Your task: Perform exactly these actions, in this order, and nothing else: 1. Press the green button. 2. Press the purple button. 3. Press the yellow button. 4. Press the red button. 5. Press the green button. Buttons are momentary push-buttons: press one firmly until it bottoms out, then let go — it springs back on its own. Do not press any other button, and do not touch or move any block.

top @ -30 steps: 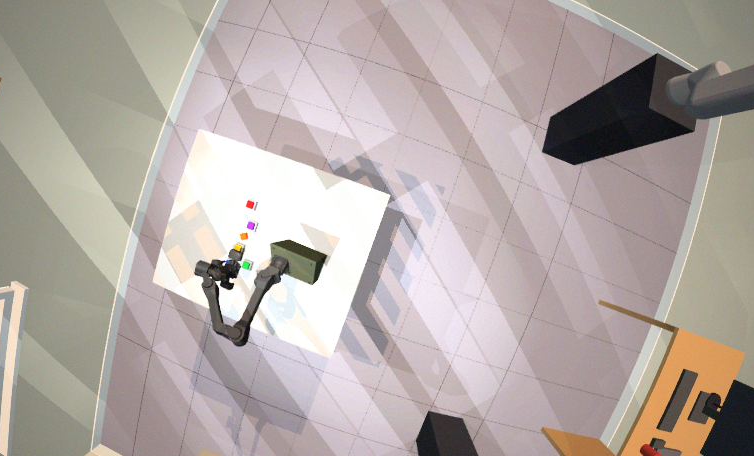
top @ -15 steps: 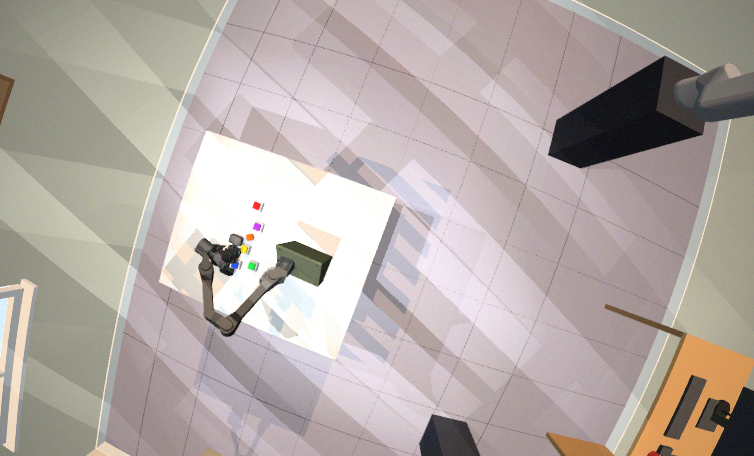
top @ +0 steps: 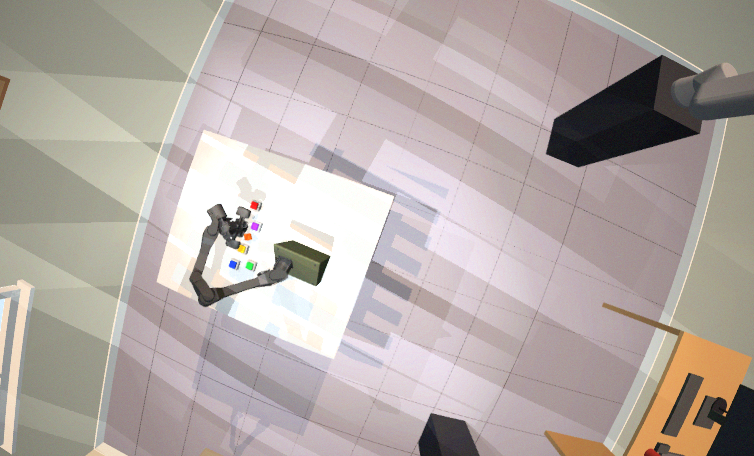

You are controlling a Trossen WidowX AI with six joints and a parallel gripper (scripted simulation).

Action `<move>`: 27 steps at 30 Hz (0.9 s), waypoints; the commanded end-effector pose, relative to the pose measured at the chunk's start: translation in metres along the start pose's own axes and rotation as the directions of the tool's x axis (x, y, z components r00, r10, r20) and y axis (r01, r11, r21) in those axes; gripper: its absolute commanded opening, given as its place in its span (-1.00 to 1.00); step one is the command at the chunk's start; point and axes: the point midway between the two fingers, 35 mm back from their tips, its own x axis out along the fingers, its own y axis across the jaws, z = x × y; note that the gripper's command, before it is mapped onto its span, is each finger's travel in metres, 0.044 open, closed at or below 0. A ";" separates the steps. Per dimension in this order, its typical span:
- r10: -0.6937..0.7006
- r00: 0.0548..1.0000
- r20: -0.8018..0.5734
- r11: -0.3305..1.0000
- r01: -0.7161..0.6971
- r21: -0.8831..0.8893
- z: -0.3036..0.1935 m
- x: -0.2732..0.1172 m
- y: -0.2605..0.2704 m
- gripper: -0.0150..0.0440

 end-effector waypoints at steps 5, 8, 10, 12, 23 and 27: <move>-0.003 1.000 0.004 1.000 0.003 -0.016 0.002 0.059 -0.003 -0.42; -0.003 1.000 0.004 1.000 0.003 -0.016 0.002 0.059 -0.003 -0.42; -0.003 1.000 0.004 1.000 0.003 -0.016 0.002 0.060 -0.003 -0.42; -0.003 1.000 0.004 1.000 0.003 -0.016 0.002 0.063 -0.003 -0.42; -0.003 1.000 0.004 1.000 0.003 -0.015 0.003 0.081 -0.003 -0.42; -0.002 1.000 0.004 1.000 0.002 -0.015 0.002 0.087 -0.003 -0.42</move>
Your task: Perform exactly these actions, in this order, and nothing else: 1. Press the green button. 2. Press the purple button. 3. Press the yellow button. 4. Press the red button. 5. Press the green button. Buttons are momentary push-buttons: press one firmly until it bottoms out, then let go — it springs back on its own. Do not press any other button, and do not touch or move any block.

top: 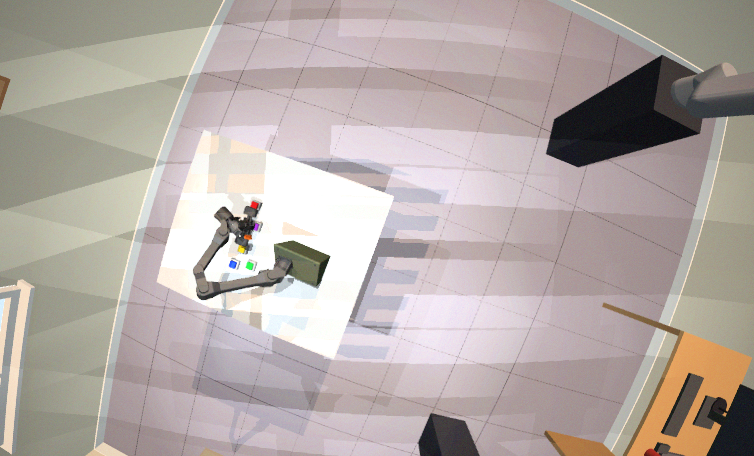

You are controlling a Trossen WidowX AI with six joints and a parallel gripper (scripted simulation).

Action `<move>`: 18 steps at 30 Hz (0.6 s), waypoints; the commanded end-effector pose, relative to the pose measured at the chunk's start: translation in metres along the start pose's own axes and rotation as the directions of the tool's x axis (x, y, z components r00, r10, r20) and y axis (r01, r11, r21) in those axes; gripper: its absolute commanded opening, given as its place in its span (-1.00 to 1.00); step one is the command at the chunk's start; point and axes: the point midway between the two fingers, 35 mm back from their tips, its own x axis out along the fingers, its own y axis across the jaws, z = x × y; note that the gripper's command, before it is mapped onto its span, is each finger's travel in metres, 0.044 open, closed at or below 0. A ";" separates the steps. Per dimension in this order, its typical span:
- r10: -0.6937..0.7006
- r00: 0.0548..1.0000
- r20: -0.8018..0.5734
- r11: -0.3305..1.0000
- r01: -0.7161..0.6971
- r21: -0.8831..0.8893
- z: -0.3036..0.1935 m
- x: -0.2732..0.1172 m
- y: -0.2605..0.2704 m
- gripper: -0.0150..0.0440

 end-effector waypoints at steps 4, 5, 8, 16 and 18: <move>0.009 1.000 -0.002 1.000 -0.009 0.009 -0.002 0.012 0.002 -0.42; 0.009 1.000 -0.002 1.000 -0.009 0.009 -0.002 0.013 0.002 -0.42; 0.009 1.000 -0.002 1.000 -0.009 0.009 -0.002 0.013 0.002 -0.42; 0.009 1.000 -0.002 1.000 -0.009 0.009 -0.002 0.013 0.002 -0.42; 0.009 1.000 -0.002 1.000 -0.009 0.009 -0.002 0.013 0.002 -0.42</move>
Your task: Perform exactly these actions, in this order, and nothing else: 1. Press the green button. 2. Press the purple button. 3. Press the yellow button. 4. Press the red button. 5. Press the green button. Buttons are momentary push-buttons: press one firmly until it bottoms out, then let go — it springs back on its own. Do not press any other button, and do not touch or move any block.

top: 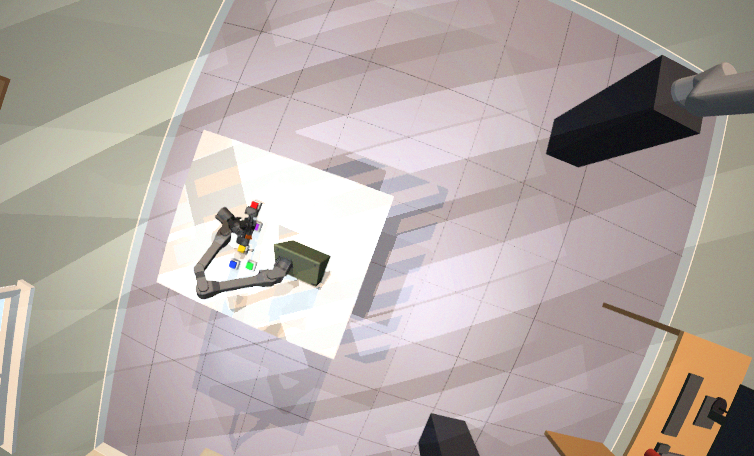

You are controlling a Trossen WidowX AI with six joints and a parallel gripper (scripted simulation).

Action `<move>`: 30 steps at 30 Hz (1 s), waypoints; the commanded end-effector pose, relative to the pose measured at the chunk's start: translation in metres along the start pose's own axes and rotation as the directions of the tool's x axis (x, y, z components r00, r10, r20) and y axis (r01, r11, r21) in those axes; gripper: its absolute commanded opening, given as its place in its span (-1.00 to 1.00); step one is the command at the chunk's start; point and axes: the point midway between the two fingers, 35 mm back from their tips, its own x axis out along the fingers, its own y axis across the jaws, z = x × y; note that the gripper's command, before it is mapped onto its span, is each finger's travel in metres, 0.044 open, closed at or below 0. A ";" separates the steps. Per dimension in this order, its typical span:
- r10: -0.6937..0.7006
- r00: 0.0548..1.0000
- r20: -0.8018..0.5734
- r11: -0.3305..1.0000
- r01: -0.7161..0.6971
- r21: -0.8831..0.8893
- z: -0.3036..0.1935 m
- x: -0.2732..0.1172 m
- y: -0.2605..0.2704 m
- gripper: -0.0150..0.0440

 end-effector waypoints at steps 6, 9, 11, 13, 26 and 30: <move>0.001 1.000 -0.001 1.000 -0.001 0.003 0.000 -0.011 0.000 -0.42; 0.007 1.000 -0.003 1.000 -0.007 0.008 -0.001 -0.034 0.001 -0.42; 0.007 1.000 -0.003 1.000 -0.007 0.008 -0.001 -0.034 0.001 -0.42; 0.006 1.000 -0.003 1.000 -0.006 0.008 -0.001 -0.037 0.001 -0.42; -0.007 1.000 -0.003 1.000 0.007 0.011 0.016 -0.098 0.038 -0.42; 0.000 1.000 -0.002 1.000 0.000 0.010 0.031 -0.097 0.108 -0.42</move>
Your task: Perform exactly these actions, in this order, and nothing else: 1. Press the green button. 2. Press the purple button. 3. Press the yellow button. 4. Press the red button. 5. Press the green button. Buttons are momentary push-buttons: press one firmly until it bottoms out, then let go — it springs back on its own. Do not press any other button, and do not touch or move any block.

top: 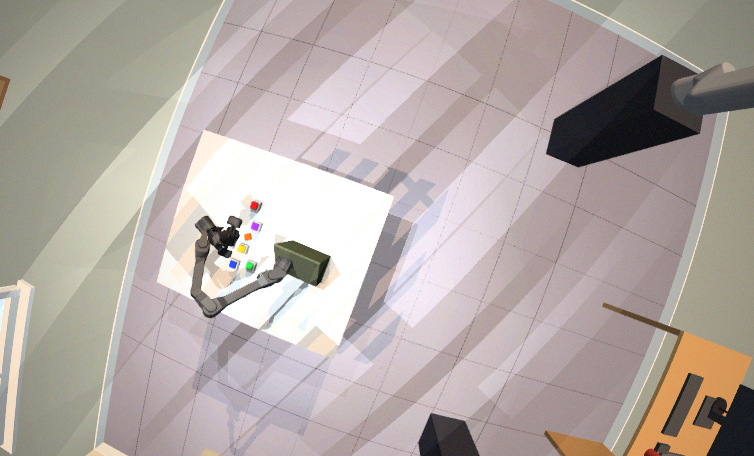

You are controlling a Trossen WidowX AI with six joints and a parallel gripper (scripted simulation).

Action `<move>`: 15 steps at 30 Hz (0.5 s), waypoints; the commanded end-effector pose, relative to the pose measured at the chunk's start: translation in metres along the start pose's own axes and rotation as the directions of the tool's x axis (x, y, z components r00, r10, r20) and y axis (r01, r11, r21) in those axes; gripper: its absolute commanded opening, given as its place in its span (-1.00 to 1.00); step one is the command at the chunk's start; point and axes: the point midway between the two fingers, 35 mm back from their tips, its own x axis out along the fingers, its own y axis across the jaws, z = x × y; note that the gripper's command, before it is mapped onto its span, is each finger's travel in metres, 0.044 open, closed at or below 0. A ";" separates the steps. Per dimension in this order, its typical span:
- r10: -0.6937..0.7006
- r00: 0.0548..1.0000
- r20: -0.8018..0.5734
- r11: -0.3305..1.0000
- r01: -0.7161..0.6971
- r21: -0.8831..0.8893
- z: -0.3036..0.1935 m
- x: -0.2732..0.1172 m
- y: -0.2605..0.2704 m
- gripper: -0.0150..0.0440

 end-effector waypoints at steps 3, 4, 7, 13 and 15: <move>0.025 1.000 -0.001 1.000 -0.025 -0.013 0.008 0.000 0.080 -0.42; 0.025 1.000 -0.001 1.000 -0.025 -0.013 0.008 0.000 0.080 -0.42; 0.025 1.000 -0.001 1.000 -0.025 -0.013 0.008 0.000 0.080 -0.42; 0.025 1.000 -0.001 1.000 -0.025 -0.013 0.009 0.052 0.081 -0.42; 0.027 1.000 -0.001 1.000 -0.027 -0.013 0.007 0.062 0.082 -0.42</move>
